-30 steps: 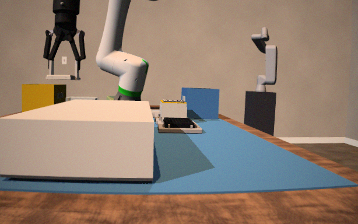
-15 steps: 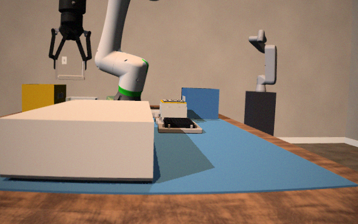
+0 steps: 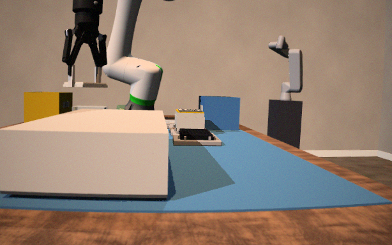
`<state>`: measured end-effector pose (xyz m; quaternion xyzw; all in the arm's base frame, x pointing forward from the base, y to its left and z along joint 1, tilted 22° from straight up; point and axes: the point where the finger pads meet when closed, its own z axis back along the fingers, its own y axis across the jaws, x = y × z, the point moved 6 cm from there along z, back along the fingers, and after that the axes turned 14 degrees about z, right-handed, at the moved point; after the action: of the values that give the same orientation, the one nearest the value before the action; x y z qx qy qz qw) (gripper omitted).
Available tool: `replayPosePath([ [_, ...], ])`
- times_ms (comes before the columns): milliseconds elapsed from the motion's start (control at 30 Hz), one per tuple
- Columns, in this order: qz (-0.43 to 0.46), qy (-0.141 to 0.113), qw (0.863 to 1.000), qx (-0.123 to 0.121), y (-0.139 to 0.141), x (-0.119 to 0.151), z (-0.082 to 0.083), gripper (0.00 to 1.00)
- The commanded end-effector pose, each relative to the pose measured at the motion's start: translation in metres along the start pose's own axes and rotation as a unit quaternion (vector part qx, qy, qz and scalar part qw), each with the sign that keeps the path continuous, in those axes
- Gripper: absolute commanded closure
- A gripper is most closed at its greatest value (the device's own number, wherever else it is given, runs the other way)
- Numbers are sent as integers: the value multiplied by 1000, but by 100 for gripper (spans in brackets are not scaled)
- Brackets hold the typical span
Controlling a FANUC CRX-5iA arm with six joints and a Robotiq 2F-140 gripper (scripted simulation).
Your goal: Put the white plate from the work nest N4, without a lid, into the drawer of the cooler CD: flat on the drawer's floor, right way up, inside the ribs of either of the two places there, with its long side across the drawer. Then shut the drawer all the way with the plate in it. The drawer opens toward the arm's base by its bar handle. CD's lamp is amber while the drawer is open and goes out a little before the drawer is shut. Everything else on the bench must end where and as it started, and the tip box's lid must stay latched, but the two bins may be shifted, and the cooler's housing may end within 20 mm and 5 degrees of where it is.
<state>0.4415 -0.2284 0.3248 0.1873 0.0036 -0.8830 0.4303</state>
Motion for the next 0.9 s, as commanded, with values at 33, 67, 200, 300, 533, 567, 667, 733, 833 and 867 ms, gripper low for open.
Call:
replayPosePath([
  [33, 107, 2, 994, 0, -1, -16, 0, 100],
  [67, 124, 2, 992, 0, -1, -19, 0, 100],
  [200, 157, 2, 988, 0, -2, -24, 0, 100],
  [300, 206, 2, 979, 0, -2, -32, 0, 100],
  [533, 319, 2, 948, 0, -4, -51, 0, 100],
  [567, 334, 2, 942, 0, -4, -54, 0, 100],
  [667, 381, 2, 925, 1, -5, -62, 0, 100],
  [733, 381, 2, 925, 1, -5, -62, 0, 100],
  [833, 406, 2, 914, 1, -5, -69, 1, 100],
  [867, 406, 2, 914, 1, -6, -72, 1, 100],
])
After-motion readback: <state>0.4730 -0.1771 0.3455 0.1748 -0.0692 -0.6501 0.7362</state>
